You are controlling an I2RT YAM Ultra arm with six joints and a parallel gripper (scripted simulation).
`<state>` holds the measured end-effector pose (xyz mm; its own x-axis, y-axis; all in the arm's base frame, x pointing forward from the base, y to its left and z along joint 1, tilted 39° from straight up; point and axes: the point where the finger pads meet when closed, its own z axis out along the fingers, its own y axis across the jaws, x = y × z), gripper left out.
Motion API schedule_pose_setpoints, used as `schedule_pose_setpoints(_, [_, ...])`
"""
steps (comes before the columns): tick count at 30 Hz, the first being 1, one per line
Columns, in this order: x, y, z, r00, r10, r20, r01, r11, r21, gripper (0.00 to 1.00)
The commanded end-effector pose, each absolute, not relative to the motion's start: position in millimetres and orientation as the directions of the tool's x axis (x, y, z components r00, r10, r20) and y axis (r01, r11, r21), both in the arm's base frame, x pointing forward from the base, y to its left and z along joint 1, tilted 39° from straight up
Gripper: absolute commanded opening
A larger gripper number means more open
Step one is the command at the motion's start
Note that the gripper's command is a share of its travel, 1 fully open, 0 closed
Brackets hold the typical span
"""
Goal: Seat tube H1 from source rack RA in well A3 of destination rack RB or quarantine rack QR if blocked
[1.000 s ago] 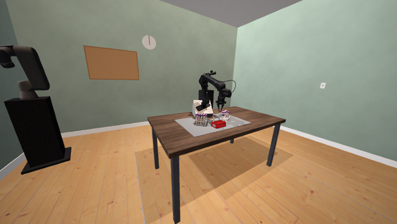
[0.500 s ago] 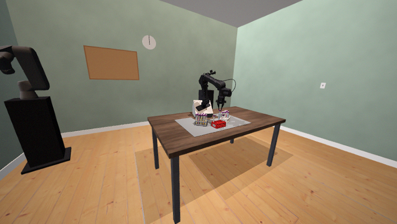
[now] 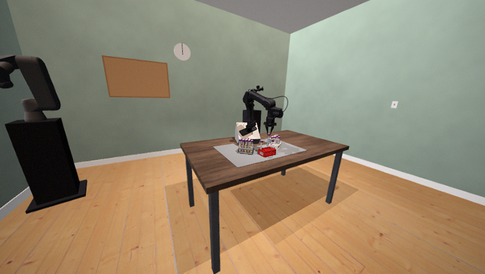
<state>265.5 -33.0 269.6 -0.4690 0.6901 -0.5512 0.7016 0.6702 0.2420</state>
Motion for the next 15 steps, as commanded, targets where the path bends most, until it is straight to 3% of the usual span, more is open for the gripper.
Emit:
schedule_pose_setpoints(1, [261.2,-31.9,293.4,-0.422,0.691,-0.586,0.683,0.668,0.296,0.0])
schedule_pose_setpoints(15, [239.2,-29.7,262.0,-0.44,0.69,-0.575,0.691,0.669,0.273,0.0])
